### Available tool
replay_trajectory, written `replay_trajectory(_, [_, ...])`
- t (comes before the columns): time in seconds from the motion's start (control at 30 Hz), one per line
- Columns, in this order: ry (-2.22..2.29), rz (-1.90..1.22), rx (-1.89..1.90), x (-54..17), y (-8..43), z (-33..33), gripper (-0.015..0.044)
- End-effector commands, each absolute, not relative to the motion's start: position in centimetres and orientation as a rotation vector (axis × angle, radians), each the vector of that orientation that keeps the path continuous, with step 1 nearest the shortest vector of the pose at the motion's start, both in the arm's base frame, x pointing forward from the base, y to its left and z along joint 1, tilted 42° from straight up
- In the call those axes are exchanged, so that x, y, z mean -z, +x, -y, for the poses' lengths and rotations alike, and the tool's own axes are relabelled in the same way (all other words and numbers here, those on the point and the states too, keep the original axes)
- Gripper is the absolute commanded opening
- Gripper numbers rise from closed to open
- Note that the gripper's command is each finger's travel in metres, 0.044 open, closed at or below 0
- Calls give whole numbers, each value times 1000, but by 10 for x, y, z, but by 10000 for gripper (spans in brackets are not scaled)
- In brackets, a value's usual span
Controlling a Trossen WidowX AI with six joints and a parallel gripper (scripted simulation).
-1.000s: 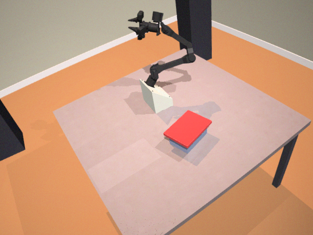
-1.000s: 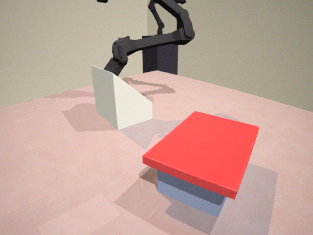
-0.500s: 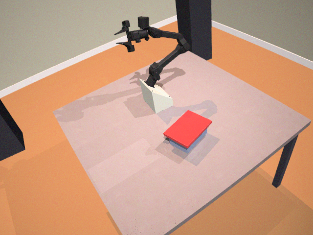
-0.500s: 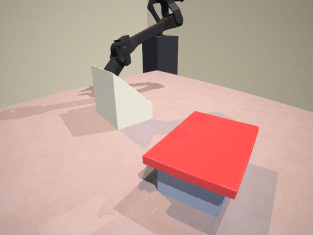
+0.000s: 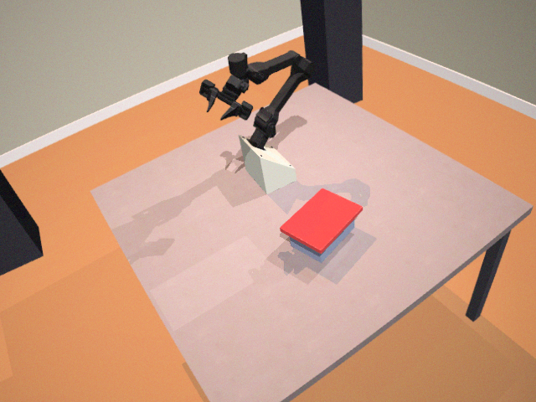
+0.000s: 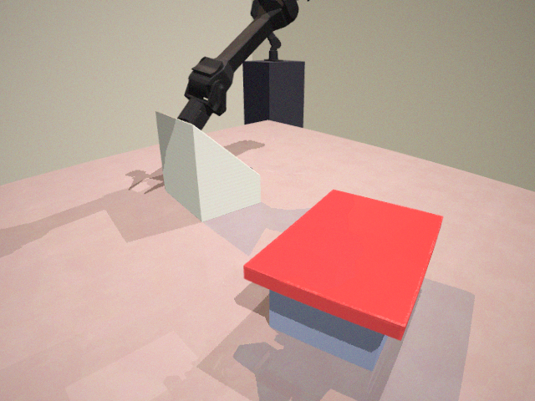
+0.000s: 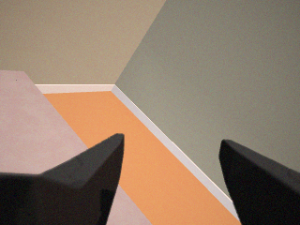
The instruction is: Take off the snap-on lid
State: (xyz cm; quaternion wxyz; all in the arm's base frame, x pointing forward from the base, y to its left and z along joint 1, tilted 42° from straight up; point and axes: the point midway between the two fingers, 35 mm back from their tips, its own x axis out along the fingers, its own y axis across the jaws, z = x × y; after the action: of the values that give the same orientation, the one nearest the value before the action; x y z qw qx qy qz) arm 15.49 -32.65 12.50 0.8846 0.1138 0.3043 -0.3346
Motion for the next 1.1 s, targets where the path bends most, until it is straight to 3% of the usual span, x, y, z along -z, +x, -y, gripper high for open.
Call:
replay_trajectory(0.0, [595, -552, 530, -94, 211, 287, 235])
replay_trajectory(0.37, [1336, -584, 197, -52, 288, 186, 235])
replay_trajectory(0.73, [2026, -920, -35, -27, 311, 74, 235])
replay_trajectory(1.07, [2040, -930, -37, -27, 310, 71, 235])
